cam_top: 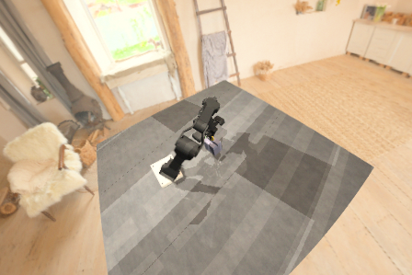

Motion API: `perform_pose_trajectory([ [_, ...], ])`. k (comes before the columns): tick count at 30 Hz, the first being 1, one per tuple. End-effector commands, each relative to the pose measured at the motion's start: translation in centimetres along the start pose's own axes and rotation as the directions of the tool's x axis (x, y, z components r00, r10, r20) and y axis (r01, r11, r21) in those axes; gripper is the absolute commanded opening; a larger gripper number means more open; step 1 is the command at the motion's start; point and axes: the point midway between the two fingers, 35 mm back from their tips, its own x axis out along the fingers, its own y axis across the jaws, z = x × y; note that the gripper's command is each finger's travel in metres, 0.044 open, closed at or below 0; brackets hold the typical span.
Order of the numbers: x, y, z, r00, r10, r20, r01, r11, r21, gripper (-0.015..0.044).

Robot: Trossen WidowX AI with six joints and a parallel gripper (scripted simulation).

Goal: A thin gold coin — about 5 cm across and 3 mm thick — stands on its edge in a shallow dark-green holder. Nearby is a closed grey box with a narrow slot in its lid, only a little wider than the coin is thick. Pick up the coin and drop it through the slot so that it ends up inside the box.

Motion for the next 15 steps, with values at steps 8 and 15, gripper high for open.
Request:
perform_pose_trajectory([
  [8, 0.55, 0.03, -0.02, 1.0, 0.0, -0.004, 0.0, 1.0, -0.004, 0.0],
  [15, 0.85, 0.03, -0.02, 1.0, 0.0, -0.005, 0.0, 1.0, -0.005, 0.0],
])
